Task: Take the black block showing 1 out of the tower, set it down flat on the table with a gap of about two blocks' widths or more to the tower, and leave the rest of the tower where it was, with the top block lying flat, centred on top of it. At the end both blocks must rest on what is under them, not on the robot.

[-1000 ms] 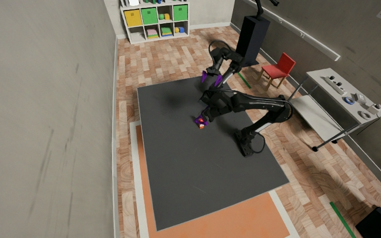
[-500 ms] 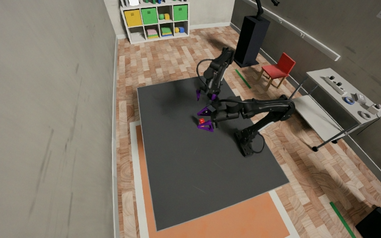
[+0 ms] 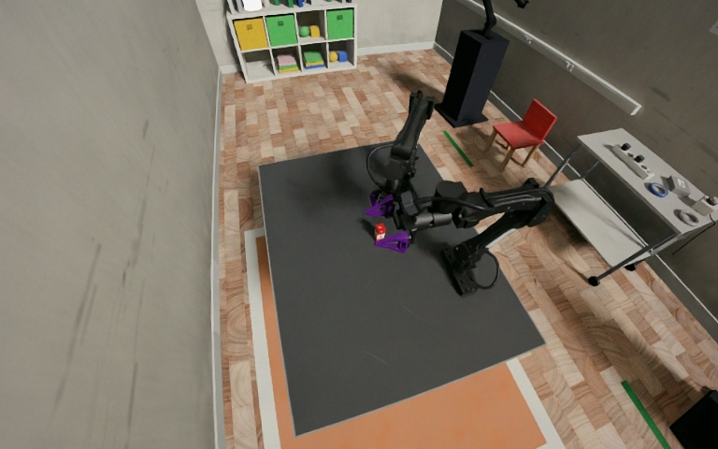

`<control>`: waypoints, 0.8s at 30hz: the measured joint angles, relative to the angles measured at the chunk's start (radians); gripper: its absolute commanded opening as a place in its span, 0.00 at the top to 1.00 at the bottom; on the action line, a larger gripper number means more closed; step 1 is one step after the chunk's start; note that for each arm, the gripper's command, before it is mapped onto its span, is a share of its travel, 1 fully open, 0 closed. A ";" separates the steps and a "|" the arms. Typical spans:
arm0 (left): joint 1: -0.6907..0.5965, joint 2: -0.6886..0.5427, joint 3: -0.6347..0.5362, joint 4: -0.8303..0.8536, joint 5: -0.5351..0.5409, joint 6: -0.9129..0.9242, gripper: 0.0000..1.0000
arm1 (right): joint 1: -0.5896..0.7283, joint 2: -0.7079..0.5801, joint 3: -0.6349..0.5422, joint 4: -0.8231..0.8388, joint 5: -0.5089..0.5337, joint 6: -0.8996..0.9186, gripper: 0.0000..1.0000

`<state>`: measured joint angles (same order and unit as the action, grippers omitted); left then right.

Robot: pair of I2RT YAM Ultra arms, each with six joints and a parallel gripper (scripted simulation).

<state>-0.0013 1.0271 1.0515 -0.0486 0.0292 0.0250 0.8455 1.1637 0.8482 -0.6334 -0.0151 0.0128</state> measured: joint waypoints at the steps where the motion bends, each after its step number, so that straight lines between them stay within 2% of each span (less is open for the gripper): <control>1: 0.000 0.000 0.000 0.008 -0.003 -0.003 0.00 | 0.000 -0.001 0.001 0.003 0.001 0.000 0.00; 24: 0.000 0.016 0.000 0.032 -0.018 -0.015 0.00 | 0.000 0.000 0.000 0.018 0.006 0.000 0.00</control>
